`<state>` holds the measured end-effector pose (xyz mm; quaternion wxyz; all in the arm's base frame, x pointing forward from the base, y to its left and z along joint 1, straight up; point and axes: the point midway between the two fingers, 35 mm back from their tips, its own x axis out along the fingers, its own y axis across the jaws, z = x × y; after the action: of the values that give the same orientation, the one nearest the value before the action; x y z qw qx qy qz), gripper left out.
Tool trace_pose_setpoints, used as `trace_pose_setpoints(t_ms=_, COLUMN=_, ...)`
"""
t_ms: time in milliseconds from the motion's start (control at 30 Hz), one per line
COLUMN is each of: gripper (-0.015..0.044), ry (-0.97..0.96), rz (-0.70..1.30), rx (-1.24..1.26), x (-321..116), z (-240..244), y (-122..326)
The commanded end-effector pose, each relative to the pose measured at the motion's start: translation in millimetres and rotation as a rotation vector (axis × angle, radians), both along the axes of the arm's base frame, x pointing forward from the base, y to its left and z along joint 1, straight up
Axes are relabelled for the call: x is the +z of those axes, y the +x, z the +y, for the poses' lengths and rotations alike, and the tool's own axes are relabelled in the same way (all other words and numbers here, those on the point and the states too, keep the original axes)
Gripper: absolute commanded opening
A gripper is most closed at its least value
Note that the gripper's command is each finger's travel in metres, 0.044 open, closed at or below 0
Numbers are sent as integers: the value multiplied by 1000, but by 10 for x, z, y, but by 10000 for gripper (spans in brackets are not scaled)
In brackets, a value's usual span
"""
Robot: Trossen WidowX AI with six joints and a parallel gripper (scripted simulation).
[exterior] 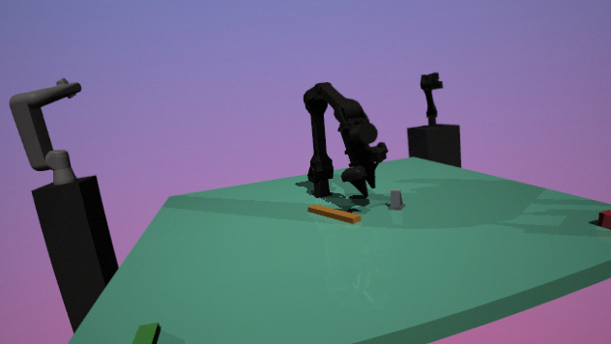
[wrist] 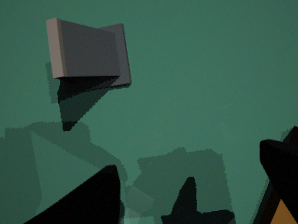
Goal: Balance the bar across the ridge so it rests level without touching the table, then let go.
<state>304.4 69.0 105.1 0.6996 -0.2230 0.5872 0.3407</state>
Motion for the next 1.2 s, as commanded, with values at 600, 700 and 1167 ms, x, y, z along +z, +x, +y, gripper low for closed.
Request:
trace_pose_setpoints(t_ms=600, gripper=315, ry=-196, rz=93, rx=-395, x=61, z=-967, y=-76)
trace_pose_setpoints(t_ms=700, gripper=315, ry=-196, rz=93, rx=-395, x=-100, z=-968, y=-68)
trace_pose_setpoints(t_ms=1167, gripper=315, ry=-196, rz=93, rx=-395, x=-386, z=-967, y=-68)
